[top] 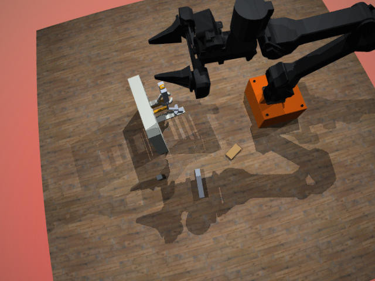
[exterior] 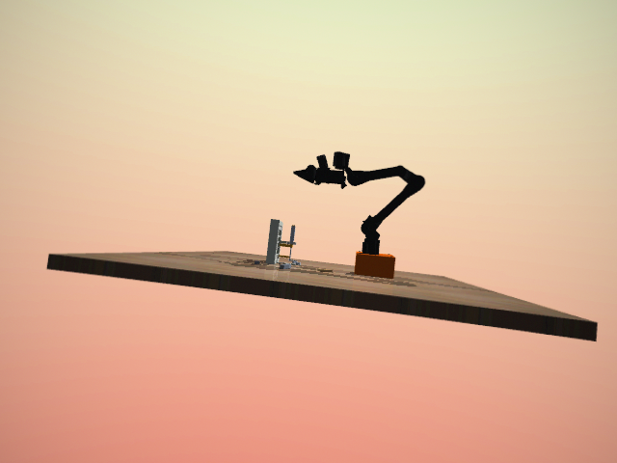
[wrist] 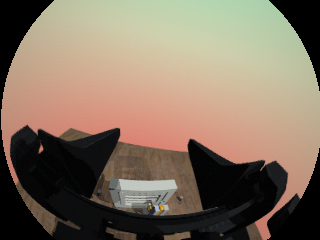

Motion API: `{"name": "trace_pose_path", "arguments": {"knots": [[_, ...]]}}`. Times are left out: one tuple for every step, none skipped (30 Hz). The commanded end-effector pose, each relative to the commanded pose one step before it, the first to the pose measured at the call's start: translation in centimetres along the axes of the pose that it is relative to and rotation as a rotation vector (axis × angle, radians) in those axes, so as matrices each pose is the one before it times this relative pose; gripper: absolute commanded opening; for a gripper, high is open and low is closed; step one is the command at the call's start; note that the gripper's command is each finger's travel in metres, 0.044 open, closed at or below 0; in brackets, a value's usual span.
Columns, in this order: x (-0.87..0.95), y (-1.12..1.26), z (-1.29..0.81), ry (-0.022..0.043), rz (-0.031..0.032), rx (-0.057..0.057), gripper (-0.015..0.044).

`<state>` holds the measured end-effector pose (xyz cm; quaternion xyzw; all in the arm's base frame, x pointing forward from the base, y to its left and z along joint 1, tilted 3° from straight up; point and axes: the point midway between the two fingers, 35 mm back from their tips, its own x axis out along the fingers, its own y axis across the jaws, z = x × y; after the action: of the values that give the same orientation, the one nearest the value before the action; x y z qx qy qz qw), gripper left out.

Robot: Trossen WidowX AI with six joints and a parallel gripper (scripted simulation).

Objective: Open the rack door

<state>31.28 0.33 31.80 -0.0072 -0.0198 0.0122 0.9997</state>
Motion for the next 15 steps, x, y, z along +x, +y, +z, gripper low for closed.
{"name": "trace_pose_path", "arguments": {"knots": [[0.056, -0.014, -0.044, 0.00427, -0.00031, -0.0009, 0.0374], [0.168, -0.042, -0.131, 0.01282, -0.00090, -0.0027, 0.0347], [0.278, -0.069, -0.218, 0.02137, -0.00141, -0.0044, 0.0321], [0.332, -0.083, -0.261, 0.02575, -0.00156, -0.0053, 0.0295], [0.329, -0.083, -0.259, 0.02576, -0.00141, -0.0052, 0.0295], [0.326, -0.082, -0.256, 0.02577, -0.00125, -0.0051, 0.0295], [0.323, -0.082, -0.254, 0.02577, -0.00109, -0.0050, 0.0295], [0.319, -0.081, -0.252, 0.02578, -0.00092, -0.0049, 0.0295], [0.316, -0.081, -0.250, 0.02578, -0.00076, -0.0049, 0.0295], [0.313, -0.080, -0.247, 0.02578, -0.00059, -0.0048, 0.0295], [0.310, -0.080, -0.245, 0.02578, -0.00043, -0.0047, 0.0295], [0.307, -0.079, -0.243, 0.02579, -0.00026, -0.0046, 0.0295], [0.304, -0.079, -0.241, 0.02579, -0.00009, -0.0045, 0.0295], [0.301, -0.078, -0.239, 0.02578, 0.00009, -0.0044, 0.0295], [0.298, -0.077, -0.237, 0.02578, 0.00026, -0.0044, 0.0295]]}}
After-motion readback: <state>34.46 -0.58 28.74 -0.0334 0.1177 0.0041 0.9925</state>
